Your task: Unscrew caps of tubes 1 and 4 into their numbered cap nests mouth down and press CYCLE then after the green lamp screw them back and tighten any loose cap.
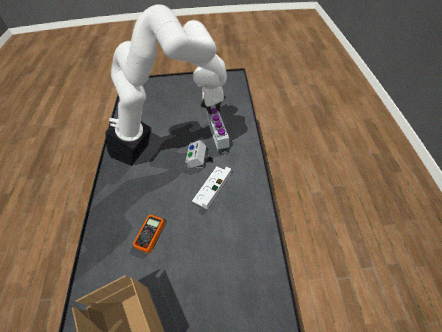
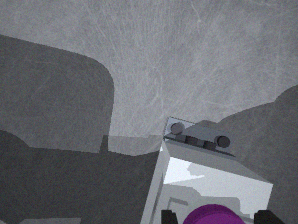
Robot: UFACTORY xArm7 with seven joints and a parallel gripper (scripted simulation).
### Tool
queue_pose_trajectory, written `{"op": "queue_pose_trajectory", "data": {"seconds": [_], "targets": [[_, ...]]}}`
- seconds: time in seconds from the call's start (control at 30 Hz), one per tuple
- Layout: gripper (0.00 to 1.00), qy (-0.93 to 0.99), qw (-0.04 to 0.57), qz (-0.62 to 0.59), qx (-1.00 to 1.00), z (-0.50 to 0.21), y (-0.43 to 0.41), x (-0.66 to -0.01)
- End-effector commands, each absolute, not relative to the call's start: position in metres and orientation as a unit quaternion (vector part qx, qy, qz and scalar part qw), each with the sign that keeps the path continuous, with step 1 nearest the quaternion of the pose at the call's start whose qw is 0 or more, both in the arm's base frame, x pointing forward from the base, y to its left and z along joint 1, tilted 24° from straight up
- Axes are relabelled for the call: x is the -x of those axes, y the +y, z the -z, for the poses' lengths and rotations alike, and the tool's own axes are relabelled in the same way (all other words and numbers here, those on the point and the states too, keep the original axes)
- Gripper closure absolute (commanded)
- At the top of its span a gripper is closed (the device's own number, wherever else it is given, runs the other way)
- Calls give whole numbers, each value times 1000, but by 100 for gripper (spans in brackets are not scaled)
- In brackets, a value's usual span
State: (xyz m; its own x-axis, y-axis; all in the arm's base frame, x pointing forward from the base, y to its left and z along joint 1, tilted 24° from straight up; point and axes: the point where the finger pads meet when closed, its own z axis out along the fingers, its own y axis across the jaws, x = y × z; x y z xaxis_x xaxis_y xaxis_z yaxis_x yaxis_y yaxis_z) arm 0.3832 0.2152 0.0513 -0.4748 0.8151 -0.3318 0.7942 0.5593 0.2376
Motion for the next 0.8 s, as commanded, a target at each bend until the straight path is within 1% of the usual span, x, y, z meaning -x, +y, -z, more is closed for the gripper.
{"op": "queue_pose_trajectory", "data": {"seconds": [0.0, 0.1, 0.2, 0.77], "targets": [[54, 859, 207, -27, -467, -53, 218, -383], [54, 859, 207, -27, -467, -53, 218, -383], [54, 795, 202, -53, -570, -54, 218, -383], [54, 791, 201, -54, -575, -59, 219, -381]]}}
